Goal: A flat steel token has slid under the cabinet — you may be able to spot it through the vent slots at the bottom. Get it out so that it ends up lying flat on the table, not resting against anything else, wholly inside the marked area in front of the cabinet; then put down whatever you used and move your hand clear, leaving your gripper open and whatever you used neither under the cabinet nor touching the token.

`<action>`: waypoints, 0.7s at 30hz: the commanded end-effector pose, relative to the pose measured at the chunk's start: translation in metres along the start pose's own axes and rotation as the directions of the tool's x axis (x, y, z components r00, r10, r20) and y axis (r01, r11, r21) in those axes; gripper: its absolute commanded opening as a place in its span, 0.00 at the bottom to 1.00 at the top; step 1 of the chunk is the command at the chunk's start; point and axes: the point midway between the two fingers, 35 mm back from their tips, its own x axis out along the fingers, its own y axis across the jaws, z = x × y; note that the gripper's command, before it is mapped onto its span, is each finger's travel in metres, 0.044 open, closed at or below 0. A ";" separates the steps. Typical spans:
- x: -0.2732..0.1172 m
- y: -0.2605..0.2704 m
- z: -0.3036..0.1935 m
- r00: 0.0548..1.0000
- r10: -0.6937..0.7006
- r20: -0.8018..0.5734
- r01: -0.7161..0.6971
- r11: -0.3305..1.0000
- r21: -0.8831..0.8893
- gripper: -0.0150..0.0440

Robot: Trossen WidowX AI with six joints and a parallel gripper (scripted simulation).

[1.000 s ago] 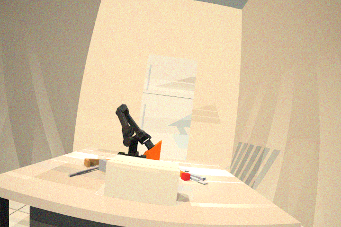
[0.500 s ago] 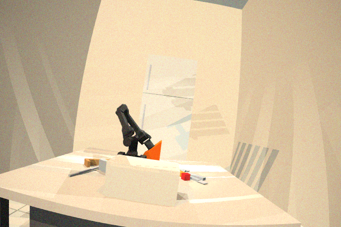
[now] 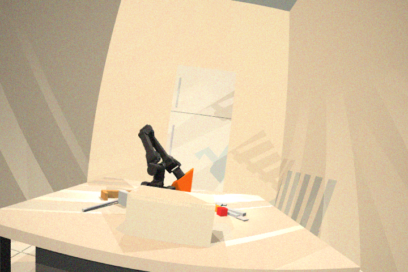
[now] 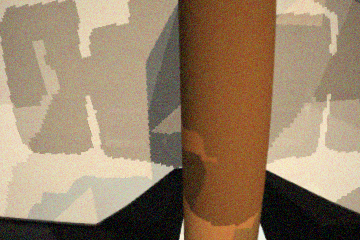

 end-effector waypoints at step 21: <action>0.000 0.000 0.000 1.000 0.000 0.003 -0.001 0.980 0.199 0.25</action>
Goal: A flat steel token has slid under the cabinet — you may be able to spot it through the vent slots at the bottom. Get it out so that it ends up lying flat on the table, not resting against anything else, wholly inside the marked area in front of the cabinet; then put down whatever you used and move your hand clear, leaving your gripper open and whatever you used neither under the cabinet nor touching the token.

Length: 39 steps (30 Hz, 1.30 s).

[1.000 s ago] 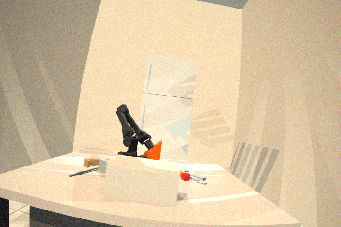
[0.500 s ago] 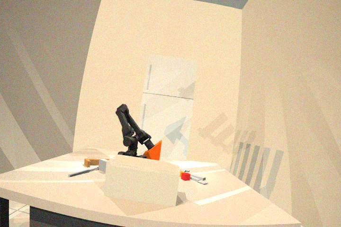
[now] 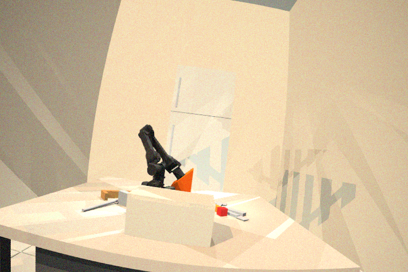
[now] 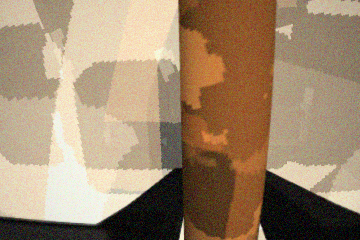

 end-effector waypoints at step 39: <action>0.000 0.000 0.000 1.000 0.001 0.003 -0.002 0.943 0.332 0.25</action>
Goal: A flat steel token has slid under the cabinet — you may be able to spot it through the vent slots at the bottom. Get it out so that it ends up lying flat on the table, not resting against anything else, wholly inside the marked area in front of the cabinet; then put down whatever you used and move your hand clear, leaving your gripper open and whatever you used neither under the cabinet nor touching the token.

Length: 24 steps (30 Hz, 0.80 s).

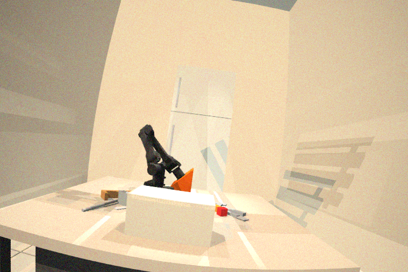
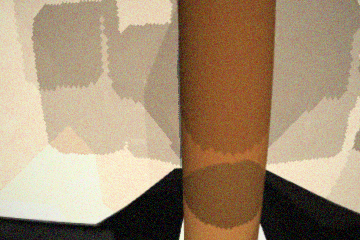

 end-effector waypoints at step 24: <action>0.000 0.013 -0.001 1.000 -0.011 0.004 0.010 0.995 0.102 0.25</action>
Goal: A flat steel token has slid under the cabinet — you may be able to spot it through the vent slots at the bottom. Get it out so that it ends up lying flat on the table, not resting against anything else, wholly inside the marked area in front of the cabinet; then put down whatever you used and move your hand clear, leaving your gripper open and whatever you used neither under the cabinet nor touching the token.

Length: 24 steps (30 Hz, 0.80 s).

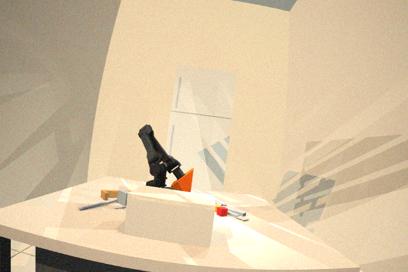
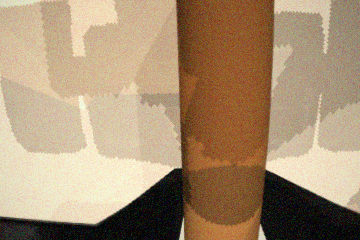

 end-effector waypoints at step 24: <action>-0.001 0.025 -0.002 1.000 0.002 0.003 -0.002 1.000 0.004 0.25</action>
